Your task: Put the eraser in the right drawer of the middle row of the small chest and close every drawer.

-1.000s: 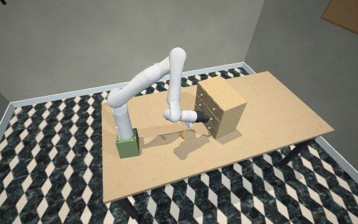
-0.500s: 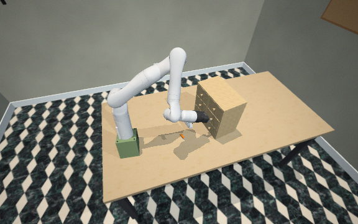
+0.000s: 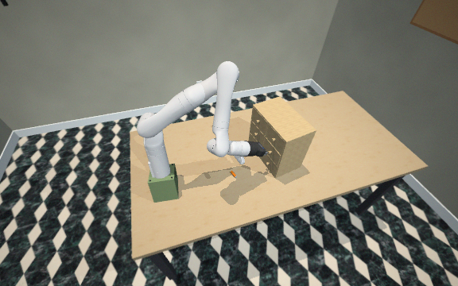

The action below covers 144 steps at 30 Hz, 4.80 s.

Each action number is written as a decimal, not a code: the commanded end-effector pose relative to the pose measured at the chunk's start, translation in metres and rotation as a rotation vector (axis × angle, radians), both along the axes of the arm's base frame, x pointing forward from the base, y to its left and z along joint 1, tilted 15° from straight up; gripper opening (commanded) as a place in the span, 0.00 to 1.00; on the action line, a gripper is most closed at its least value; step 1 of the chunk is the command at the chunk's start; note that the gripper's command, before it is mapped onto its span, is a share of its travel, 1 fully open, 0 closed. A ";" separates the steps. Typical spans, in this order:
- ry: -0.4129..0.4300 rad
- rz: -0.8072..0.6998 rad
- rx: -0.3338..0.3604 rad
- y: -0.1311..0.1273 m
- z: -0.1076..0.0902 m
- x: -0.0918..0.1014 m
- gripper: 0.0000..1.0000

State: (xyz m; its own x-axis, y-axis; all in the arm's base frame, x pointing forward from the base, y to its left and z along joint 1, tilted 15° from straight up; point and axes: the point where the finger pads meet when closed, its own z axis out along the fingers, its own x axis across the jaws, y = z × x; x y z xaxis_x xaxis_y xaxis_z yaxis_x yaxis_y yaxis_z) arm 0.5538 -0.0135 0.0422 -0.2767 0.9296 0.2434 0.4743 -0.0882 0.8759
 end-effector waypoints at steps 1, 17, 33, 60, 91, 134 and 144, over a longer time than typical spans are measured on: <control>0.008 -0.012 0.002 -0.008 -0.003 -0.014 0.00; 0.008 -0.012 0.002 -0.017 -0.002 -0.045 0.00; 0.008 -0.012 0.002 -0.032 0.011 -0.086 0.00; 0.030 -0.005 -0.004 -0.032 0.013 -0.088 0.00; 0.160 0.029 -0.042 -0.038 0.025 -0.097 0.00; 0.453 0.106 -0.126 -0.051 0.053 -0.117 0.00; 0.529 0.126 -0.149 -0.055 0.060 -0.122 0.00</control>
